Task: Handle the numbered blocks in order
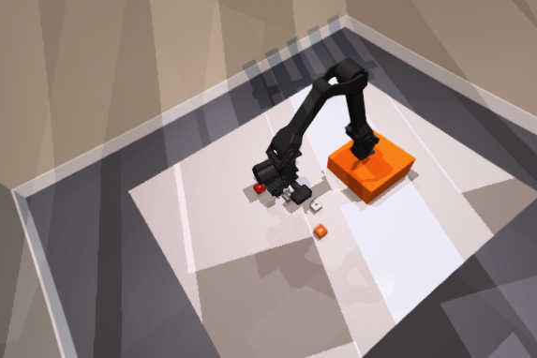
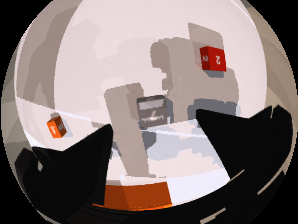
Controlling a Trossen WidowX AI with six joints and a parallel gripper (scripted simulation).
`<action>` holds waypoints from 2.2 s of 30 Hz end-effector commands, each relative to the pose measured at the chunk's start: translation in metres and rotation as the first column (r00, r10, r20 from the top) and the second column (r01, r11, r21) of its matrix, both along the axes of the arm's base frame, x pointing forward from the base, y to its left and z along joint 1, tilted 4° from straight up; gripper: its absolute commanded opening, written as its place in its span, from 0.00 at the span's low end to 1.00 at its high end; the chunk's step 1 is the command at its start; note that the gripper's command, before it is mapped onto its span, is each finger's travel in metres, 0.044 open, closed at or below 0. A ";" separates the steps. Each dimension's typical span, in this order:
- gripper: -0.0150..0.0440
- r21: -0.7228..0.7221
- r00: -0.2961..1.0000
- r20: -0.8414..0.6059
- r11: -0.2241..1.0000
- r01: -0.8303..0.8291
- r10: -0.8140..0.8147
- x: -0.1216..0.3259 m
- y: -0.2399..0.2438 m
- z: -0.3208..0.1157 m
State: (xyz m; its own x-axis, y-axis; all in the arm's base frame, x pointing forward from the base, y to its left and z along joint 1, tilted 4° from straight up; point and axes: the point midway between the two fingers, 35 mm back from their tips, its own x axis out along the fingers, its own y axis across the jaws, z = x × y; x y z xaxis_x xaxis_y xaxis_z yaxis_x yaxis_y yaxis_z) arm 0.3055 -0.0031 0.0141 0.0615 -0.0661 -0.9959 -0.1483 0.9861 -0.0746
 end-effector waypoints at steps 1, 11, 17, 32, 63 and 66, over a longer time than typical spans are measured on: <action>0.89 0.003 1.000 0.004 1.000 0.001 -0.001 0.001 0.001 0.010; 0.46 0.003 1.000 0.004 1.000 0.001 -0.001 -0.004 0.006 0.088; 0.46 0.003 1.000 0.004 1.000 0.001 -0.001 -0.004 0.006 0.088; 0.46 0.010 1.000 -0.001 1.000 0.001 -0.001 -0.076 0.084 0.078; 0.93 0.008 1.000 -0.002 1.000 0.003 -0.003 -0.069 0.078 -0.032; 0.93 0.008 1.000 -0.002 1.000 0.002 -0.002 -0.069 0.078 -0.037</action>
